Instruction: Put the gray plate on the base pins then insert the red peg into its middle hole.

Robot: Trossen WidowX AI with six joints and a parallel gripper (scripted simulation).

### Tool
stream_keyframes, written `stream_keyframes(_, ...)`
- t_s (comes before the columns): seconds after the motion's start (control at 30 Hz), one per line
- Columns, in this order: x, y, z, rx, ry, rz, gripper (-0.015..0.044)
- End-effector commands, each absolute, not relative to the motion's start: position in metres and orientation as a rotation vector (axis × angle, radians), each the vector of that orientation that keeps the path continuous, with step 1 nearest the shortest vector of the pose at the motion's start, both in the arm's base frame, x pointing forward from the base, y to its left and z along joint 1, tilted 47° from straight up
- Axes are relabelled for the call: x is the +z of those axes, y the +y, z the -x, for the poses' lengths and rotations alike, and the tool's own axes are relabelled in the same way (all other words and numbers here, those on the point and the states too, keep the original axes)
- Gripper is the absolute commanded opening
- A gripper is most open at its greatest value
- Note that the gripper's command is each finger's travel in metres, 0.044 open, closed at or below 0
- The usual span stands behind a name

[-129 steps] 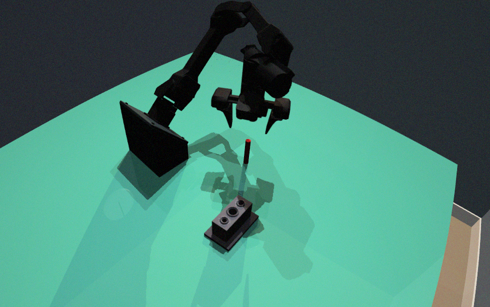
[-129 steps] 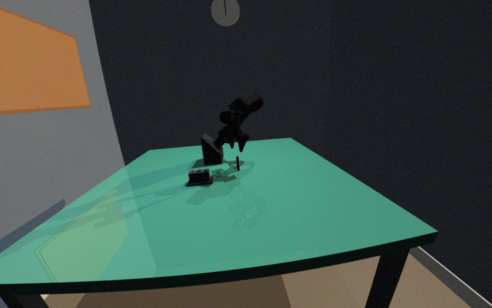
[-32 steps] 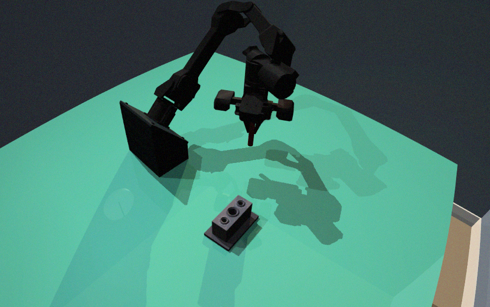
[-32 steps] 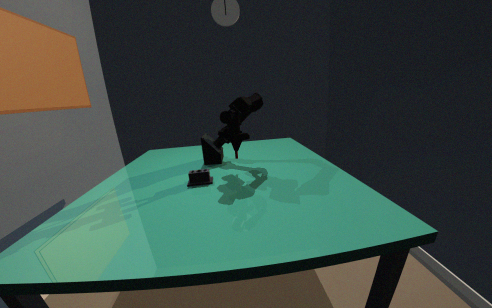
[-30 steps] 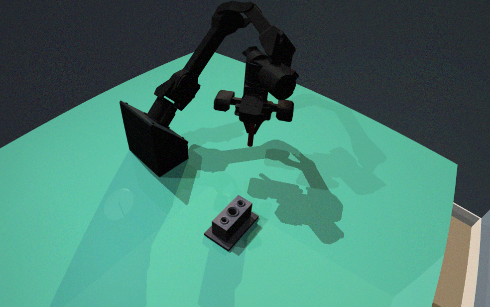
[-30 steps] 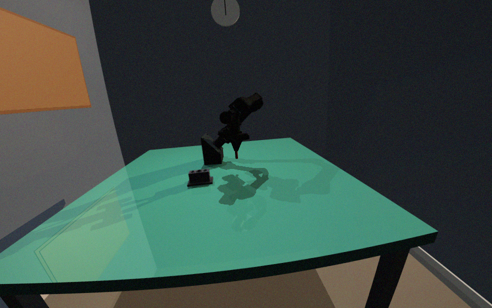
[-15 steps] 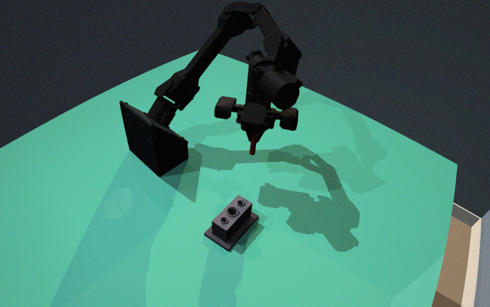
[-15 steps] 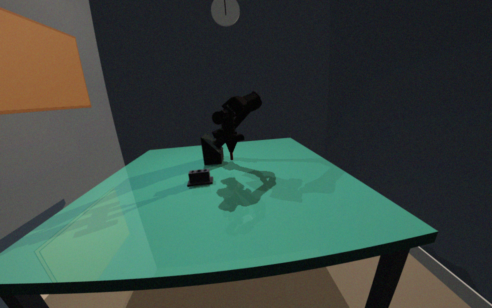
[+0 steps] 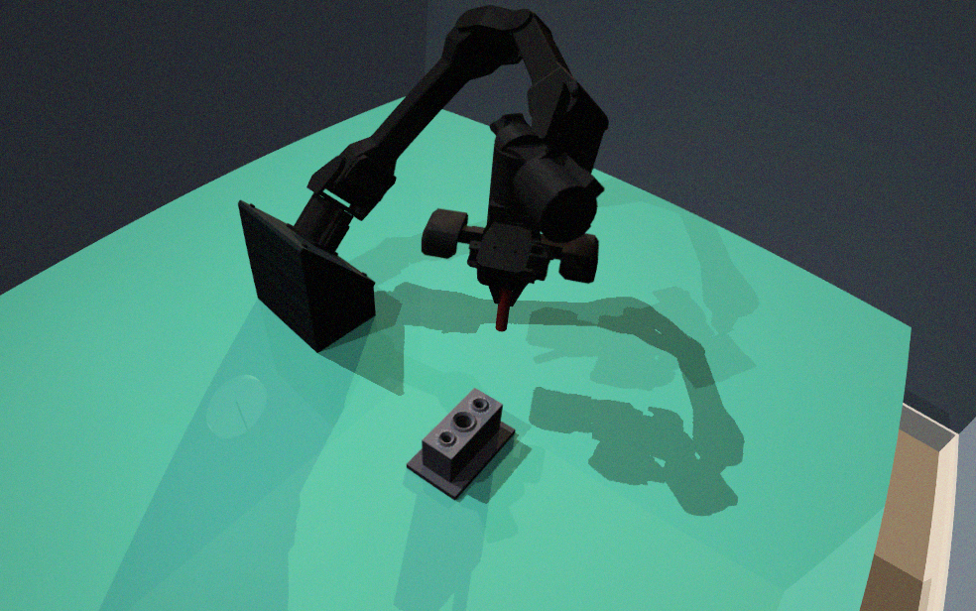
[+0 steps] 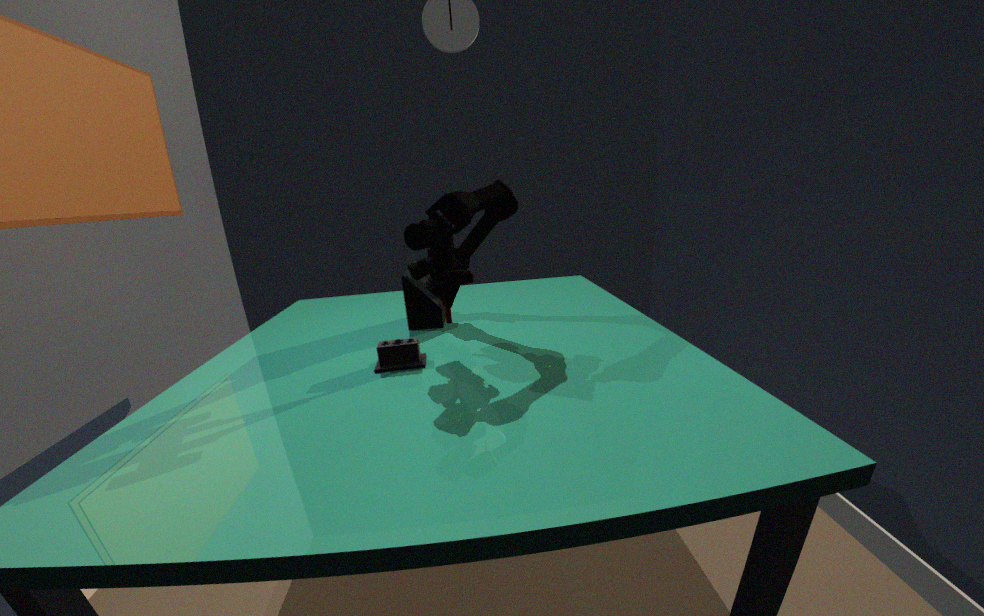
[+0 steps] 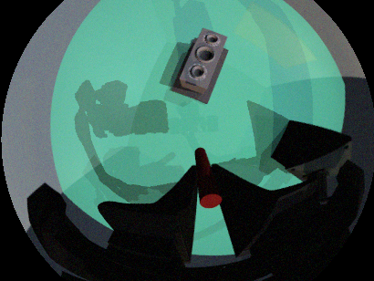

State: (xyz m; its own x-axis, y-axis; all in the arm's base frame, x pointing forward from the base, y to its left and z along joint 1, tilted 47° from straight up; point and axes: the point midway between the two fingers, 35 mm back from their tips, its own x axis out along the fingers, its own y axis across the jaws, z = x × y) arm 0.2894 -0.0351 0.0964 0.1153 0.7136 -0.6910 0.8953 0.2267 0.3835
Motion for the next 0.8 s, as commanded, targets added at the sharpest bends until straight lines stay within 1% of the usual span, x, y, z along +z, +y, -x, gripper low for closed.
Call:
stream_keyframes(0.0,0.088,-0.044,-0.295,-0.273,1.639,-1.518,0.0000)
stream_keyframes(0.77,0.039,-0.092,-0.320,-0.272,1.641,-1.512,0.0000)
